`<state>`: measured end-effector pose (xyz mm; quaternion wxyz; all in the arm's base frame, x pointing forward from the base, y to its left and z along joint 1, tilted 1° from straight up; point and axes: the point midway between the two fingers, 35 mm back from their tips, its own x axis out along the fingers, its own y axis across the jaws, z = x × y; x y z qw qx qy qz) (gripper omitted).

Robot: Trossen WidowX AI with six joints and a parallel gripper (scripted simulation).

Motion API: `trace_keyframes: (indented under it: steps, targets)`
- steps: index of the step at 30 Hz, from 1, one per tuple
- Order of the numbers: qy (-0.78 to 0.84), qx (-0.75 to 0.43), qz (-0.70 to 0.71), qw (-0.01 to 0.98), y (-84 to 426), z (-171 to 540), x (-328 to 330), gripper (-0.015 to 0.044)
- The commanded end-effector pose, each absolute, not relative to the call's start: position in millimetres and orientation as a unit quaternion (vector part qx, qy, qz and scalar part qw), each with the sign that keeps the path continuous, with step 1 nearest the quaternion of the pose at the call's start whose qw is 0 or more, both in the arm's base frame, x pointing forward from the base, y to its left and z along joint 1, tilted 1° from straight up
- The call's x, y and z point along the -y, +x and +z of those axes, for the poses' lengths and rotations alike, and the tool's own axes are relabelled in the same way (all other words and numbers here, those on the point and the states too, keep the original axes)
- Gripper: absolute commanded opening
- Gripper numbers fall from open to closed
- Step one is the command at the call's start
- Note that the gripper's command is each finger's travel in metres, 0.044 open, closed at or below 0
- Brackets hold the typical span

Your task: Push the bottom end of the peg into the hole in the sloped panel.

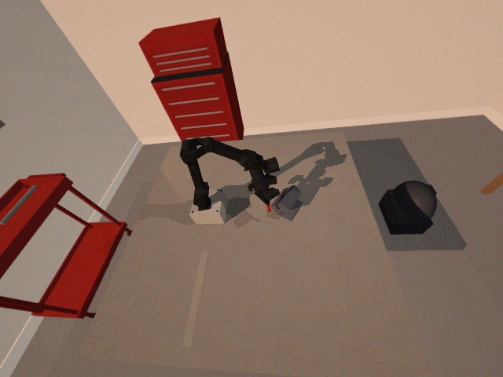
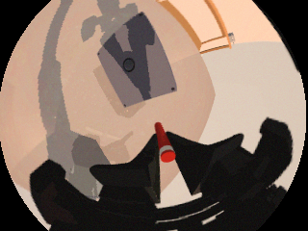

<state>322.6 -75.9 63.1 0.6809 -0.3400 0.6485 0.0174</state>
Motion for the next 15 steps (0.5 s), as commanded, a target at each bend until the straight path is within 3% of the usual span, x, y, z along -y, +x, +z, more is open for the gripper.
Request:
trace_keyframes:
  steps: [1, 15]
  targets:
    - [-0.356, -0.644, 0.022, 0.677, 323, 64, 72, 0.0000]
    - [-0.405, -0.626, 0.037, 0.666, 326, 67, 55, 0.0000]
